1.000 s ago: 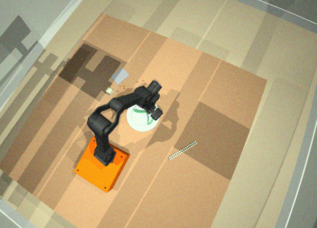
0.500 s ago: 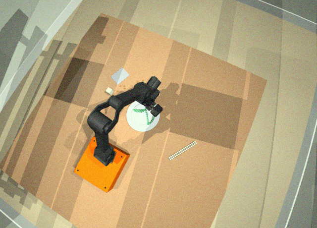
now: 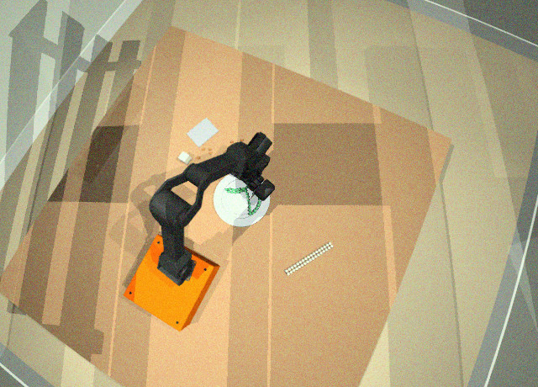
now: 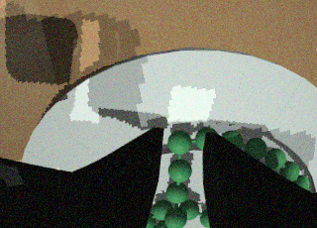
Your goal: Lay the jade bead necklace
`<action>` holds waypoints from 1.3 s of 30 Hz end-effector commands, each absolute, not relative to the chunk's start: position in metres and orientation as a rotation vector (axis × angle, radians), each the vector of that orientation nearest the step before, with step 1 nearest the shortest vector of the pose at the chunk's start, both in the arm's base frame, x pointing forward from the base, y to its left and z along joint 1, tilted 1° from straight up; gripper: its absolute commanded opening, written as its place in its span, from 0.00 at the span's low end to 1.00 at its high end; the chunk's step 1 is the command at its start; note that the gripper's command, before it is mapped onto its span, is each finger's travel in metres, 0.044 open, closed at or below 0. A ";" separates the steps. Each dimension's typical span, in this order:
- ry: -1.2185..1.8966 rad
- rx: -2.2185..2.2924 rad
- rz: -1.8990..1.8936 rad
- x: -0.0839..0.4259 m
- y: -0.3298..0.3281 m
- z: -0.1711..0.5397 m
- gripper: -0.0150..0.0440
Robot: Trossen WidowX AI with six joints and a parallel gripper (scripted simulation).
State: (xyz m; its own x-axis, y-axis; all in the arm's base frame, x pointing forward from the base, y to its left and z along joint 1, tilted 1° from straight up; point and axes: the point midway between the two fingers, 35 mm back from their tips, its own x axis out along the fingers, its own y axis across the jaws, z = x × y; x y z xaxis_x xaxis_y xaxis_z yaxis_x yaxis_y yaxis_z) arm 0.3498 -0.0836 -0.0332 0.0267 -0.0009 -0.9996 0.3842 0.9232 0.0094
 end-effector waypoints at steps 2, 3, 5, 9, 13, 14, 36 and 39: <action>1.521 0.312 -0.305 0.350 -0.084 -0.033 0.57; 1.521 0.312 -0.305 0.350 -0.084 -0.033 0.61; 1.521 0.312 -0.305 0.350 -0.084 -0.033 0.70; 1.523 0.313 -0.306 0.350 -0.084 -0.031 0.88; 1.527 0.314 -0.307 0.349 -0.083 -0.030 1.00; 1.526 0.315 -0.308 0.349 -0.083 -0.029 1.00; 1.526 0.316 -0.309 0.349 -0.083 -0.028 1.00; 1.526 0.316 -0.309 0.349 -0.083 -0.028 1.00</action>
